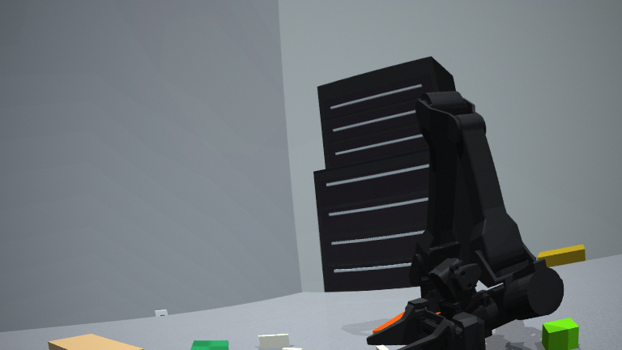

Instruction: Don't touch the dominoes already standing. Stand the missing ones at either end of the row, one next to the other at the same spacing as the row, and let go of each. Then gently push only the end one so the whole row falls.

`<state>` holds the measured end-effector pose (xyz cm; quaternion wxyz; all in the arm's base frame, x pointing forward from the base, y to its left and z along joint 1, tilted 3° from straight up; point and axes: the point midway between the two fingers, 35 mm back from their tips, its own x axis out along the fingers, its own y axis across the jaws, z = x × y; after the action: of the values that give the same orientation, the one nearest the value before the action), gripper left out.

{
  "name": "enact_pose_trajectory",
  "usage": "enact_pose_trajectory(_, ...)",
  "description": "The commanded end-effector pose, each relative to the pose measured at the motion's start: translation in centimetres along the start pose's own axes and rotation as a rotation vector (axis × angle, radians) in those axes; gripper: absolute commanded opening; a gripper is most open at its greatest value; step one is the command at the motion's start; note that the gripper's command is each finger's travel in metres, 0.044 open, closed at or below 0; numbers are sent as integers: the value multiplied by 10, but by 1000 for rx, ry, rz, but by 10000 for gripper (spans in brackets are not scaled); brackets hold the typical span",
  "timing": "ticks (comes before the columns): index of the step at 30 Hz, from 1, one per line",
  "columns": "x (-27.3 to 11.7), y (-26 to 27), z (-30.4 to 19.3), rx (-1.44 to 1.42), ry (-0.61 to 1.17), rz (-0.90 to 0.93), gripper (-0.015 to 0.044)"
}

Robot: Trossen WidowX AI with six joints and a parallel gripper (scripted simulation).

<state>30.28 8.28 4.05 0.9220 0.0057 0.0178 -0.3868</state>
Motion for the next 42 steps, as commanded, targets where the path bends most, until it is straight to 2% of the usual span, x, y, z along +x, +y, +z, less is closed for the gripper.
enact_pose_trajectory(1, -1, 1, 11, 2, -3, -1, 440)
enact_pose_trajectory(6, -5, 0, 48, 7, 0, 0, 440)
enact_pose_trajectory(9, -5, 0, 50, 7, 0, 0, 440)
enact_pose_trajectory(11, 1, 1, 47, -13, 66, -22, 440)
enact_pose_trajectory(18, 34, 2, 37, -118, 756, -140, 440)
enact_pose_trajectory(24, 25, 0, 75, -34, 1332, -42, 440)
enact_pose_trajectory(26, 20, -1, 90, 9, 1445, 8, 440)
enact_pose_trajectory(36, 19, -1, 91, 15, 1458, 14, 440)
enact_pose_trajectory(42, 25, 2, 47, 15, 1458, 14, 440)
